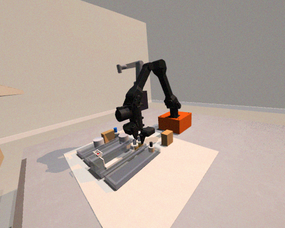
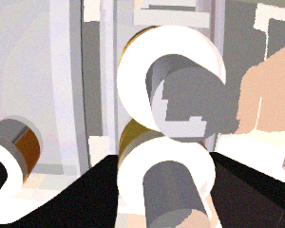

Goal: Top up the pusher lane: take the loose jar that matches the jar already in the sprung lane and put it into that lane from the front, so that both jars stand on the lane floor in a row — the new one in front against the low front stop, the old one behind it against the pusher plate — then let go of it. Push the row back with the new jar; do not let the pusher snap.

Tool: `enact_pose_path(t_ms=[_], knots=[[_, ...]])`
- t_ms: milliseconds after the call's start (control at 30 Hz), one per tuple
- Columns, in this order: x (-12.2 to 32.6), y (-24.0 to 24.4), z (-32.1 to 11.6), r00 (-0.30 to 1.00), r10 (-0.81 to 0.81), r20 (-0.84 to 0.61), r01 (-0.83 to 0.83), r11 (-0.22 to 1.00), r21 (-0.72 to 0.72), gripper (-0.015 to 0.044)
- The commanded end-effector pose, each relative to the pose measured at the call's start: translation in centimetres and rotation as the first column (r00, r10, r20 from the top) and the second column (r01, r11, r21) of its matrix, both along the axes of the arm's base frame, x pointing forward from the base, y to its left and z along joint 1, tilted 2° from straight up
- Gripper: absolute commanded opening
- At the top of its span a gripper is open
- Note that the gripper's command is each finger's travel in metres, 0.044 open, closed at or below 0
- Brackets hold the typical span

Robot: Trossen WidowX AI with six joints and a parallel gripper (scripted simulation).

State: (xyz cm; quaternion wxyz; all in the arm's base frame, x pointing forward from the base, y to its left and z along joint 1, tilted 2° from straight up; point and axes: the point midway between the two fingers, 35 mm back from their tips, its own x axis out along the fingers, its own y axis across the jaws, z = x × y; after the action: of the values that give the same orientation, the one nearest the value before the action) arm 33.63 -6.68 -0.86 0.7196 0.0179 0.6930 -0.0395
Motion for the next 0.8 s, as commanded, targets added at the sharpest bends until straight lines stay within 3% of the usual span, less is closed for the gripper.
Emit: enact_pose_path(t_ms=[0,767], knots=[[0.45,-0.12,-0.01,1.0,-0.001,0.019,0.001,1.0,-0.005,0.0],[0.15,-0.1,-0.38,1.0,-0.001,0.019,0.001,1.0,-0.005,0.0]])
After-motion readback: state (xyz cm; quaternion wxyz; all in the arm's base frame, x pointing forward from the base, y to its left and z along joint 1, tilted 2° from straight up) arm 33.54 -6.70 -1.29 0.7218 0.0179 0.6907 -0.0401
